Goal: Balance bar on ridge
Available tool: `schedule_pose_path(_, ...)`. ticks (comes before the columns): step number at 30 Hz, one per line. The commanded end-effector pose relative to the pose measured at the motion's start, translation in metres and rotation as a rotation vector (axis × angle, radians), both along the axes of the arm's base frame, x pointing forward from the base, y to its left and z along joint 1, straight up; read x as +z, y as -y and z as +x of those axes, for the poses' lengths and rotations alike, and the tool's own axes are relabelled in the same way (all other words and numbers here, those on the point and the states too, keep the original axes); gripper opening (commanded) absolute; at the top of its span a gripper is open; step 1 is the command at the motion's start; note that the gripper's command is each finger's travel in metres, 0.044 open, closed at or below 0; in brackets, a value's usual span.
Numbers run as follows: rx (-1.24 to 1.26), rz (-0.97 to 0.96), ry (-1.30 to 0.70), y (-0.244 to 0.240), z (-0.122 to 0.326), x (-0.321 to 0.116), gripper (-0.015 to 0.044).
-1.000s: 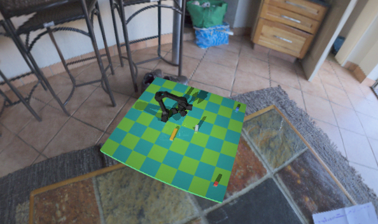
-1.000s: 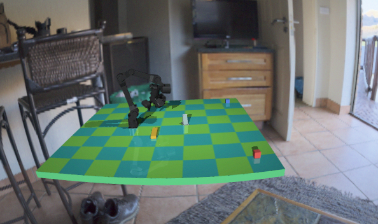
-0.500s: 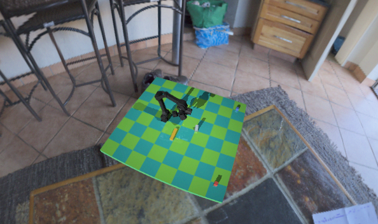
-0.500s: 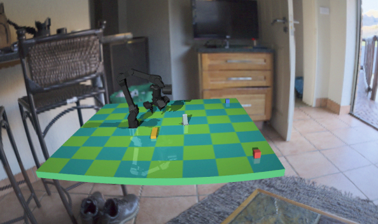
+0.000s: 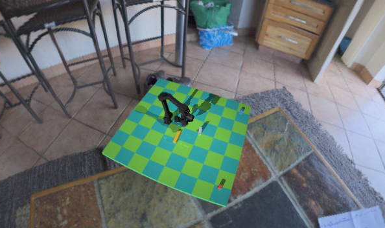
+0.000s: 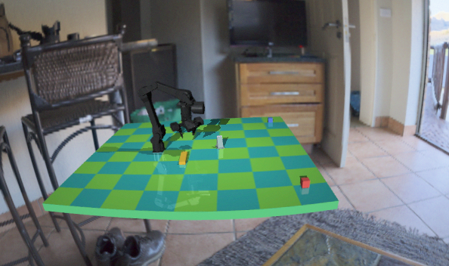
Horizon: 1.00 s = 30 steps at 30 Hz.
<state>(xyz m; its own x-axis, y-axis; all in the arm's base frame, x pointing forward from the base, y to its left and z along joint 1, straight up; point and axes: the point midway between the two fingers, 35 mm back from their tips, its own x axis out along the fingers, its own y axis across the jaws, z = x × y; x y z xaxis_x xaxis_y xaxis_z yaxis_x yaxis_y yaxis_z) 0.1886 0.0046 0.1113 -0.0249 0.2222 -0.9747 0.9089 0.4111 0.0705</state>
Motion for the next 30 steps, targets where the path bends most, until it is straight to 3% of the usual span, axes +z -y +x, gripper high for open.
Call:
schedule_pose_path(1,-0.049,-0.034,0.012,0.016,0.003,0.001,0.0315)
schedule_pose_path(24,-0.365,-0.22,0.001,0.111,-0.013,0.003,0.0315)
schedule_pose_path(30,-0.386,-0.233,-0.002,0.117,-0.015,0.0,0.0315)
